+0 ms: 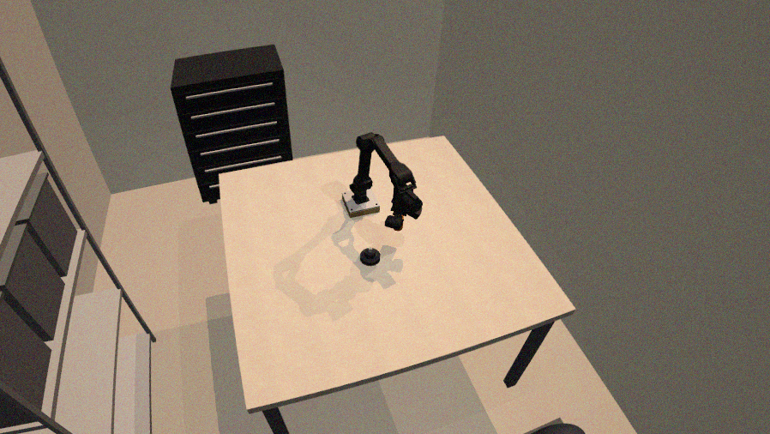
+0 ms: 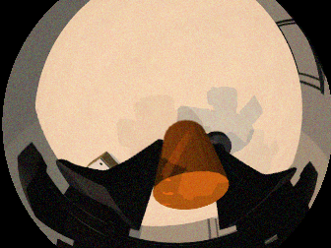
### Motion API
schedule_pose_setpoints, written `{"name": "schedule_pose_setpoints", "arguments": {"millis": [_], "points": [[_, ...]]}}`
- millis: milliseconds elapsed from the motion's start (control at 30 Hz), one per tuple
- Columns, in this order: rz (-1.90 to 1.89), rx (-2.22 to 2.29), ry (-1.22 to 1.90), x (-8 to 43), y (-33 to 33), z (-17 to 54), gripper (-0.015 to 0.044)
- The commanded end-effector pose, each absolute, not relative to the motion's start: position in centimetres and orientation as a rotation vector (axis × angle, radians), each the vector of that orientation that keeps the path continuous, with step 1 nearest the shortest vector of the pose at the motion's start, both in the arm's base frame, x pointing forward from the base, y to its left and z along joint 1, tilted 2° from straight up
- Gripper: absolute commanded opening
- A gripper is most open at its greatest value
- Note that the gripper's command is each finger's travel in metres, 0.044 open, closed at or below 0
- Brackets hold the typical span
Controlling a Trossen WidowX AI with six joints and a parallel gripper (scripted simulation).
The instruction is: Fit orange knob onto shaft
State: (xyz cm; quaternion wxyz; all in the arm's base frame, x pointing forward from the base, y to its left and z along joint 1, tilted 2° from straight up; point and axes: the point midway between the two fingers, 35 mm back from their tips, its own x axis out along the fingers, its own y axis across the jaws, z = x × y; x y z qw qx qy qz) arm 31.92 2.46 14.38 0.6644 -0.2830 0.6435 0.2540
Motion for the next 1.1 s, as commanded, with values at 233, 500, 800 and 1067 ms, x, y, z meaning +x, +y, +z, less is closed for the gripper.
{"name": "schedule_pose_setpoints", "arguments": {"millis": [233, 500, 800, 1067], "points": [[0.572, -0.645, 1.458, 32.5, -0.7, 13.4, 0.0000], [0.575, -0.650, 1.457, 32.8, -3.2, 12.7, 0.0000], [0.579, -0.656, 1.456, 32.9, -6.0, 11.9, 0.0000], [0.583, -0.661, 1.454, 32.7, -8.5, 11.2, 0.0000]]}}
